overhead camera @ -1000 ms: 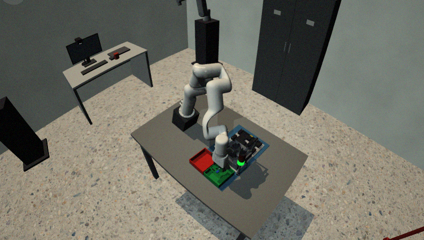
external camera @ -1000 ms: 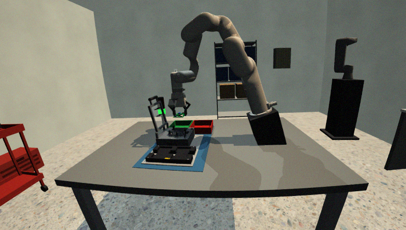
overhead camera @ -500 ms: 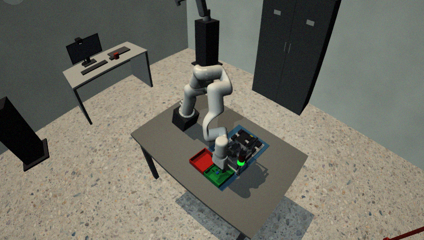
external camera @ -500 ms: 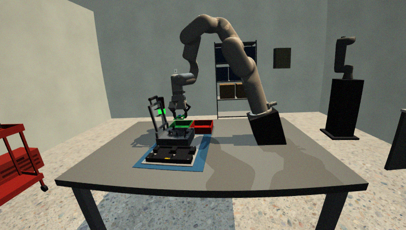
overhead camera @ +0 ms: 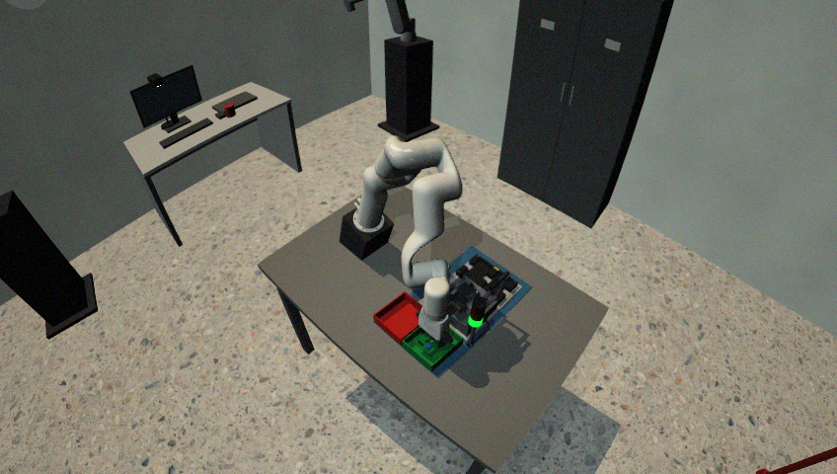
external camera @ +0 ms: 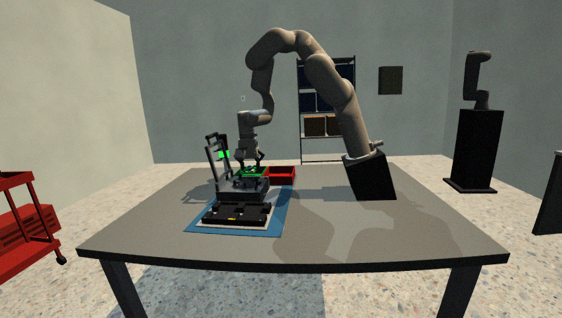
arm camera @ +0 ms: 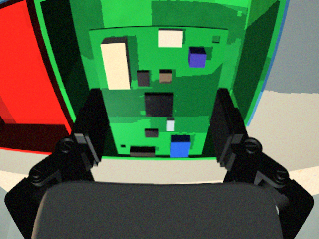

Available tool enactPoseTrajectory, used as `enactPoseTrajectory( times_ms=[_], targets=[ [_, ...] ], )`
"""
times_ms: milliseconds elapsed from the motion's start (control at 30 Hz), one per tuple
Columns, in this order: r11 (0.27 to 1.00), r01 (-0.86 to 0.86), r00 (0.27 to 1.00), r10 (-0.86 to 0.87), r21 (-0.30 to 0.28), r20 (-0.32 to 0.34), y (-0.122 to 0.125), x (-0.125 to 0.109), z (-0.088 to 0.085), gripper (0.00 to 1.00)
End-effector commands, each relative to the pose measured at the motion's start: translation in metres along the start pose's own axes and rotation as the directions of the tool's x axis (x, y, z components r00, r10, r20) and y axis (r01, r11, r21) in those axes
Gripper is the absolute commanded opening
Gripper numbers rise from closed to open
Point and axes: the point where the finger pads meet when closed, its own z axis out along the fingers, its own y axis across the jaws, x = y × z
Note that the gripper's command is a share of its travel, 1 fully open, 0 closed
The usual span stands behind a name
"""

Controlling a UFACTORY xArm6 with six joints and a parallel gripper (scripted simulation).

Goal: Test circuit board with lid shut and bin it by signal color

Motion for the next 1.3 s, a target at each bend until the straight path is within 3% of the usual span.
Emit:
enactPoseTrajectory(
  times_ms=[0,500,1267],
  targets=[
    [1.000,0.000,1.000,0.000,-0.004,0.001,0.002,-0.001,0.014,0.79],
    [1.000,0.000,1.000,0.000,-0.004,0.001,0.002,-0.001,0.036,0.79],
    [1.000,0.000,1.000,0.000,-0.004,0.001,0.002,-0.001,0.039,0.79]
  ],
)
